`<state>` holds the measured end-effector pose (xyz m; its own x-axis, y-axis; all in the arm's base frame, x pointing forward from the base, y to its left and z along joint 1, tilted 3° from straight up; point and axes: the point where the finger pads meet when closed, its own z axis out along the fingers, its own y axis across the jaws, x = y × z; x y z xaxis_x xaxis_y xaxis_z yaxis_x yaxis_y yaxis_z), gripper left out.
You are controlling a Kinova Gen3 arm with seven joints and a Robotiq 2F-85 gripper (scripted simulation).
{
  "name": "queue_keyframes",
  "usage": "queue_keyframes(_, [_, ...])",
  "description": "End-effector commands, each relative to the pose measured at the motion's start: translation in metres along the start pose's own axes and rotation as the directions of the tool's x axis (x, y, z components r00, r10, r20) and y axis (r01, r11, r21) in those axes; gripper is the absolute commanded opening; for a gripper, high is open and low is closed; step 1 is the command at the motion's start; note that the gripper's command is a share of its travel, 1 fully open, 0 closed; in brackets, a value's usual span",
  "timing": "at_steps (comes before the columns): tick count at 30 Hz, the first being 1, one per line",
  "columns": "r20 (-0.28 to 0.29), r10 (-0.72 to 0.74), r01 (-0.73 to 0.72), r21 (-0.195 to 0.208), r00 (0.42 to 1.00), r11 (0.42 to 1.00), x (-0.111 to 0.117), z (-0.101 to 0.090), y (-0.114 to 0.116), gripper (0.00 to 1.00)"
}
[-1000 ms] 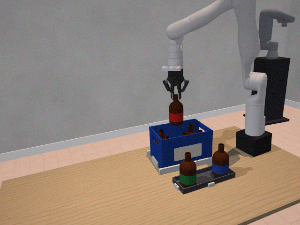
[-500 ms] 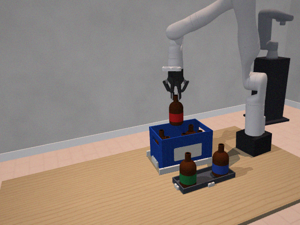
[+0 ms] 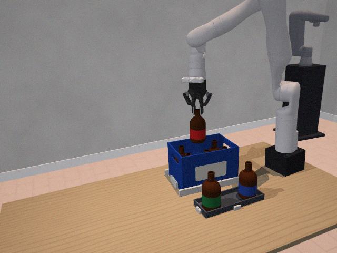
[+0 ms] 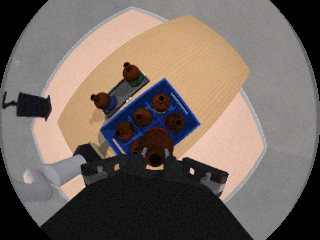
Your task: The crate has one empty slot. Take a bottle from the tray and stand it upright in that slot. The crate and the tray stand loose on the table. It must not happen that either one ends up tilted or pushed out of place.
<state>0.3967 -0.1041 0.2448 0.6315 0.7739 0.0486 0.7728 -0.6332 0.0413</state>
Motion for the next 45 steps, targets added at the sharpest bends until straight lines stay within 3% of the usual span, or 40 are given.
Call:
queue_keyframes(1, [0.003,0.003,-0.003,0.002,1.0,1.0,-0.001,0.002,0.0,0.0])
queue_keyframes(25, [0.003,0.003,-0.003,0.002,1.0,1.0,-0.002,0.024,0.0,0.0])
queue_keyframes(45, [0.003,0.003,-0.003,0.002,1.0,1.0,-0.002,0.027,0.0,0.0])
